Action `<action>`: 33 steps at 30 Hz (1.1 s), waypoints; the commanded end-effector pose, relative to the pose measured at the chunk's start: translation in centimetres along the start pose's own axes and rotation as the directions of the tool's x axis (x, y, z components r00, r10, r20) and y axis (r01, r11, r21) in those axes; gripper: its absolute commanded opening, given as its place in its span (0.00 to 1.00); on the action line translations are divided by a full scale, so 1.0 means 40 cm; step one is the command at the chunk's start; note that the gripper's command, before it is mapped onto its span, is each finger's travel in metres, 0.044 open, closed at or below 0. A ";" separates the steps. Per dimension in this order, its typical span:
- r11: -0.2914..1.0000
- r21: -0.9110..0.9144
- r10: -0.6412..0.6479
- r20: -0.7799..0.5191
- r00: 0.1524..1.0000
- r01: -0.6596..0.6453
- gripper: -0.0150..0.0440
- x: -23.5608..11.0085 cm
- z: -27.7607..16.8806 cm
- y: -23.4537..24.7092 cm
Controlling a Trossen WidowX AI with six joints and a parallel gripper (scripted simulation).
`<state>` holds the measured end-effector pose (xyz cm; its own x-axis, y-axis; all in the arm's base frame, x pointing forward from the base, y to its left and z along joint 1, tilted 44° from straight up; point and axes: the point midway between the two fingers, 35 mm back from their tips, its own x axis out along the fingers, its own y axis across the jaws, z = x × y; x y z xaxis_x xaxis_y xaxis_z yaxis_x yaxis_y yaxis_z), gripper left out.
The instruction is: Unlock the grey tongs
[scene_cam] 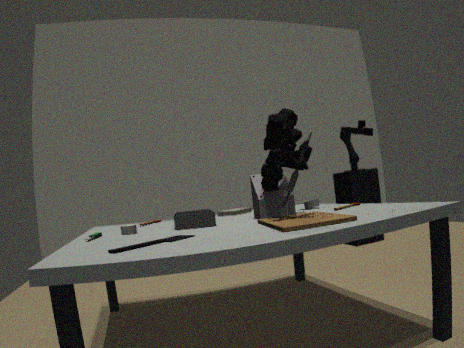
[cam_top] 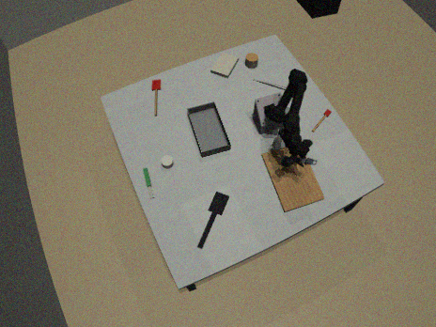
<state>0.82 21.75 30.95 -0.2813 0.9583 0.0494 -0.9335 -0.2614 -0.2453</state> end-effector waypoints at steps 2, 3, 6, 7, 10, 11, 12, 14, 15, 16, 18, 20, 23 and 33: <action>0.999 0.031 -0.019 -0.050 0.999 0.021 0.00 0.020 0.011 -0.014; 0.999 0.038 -0.022 -0.064 0.998 0.025 0.00 0.024 0.011 -0.016; 0.998 0.060 -0.030 -0.108 0.994 0.036 0.00 0.037 0.010 -0.022; 0.997 0.067 -0.031 -0.123 0.992 0.040 0.00 0.041 0.009 -0.023; 0.995 0.083 -0.035 -0.172 0.984 0.050 0.00 0.052 0.006 -0.026; 0.995 0.087 -0.036 -0.189 0.981 0.053 0.00 0.056 0.005 -0.027; 0.994 0.091 -0.037 -0.206 0.978 0.057 0.00 0.060 0.004 -0.027; 0.993 0.097 -0.037 -0.240 0.970 0.062 0.00 0.067 0.001 -0.028; 0.993 0.099 -0.037 -0.258 0.965 0.065 0.00 0.070 -0.001 -0.028; 0.993 0.100 -0.037 -0.276 0.961 0.067 0.00 0.073 -0.002 -0.027; 0.992 0.101 -0.036 -0.312 0.949 0.071 0.00 0.079 -0.006 -0.026; 0.992 0.100 -0.035 -0.348 0.937 0.074 0.00 0.084 -0.010 -0.025; 0.993 0.094 -0.033 -0.403 0.915 0.077 0.00 0.090 -0.016 -0.022; 0.997 0.040 -0.028 -0.581 0.813 0.063 0.00 0.102 -0.035 -0.005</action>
<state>0.30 25.81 29.81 -0.0945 0.8744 -0.4759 -0.9640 -0.1998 -0.1756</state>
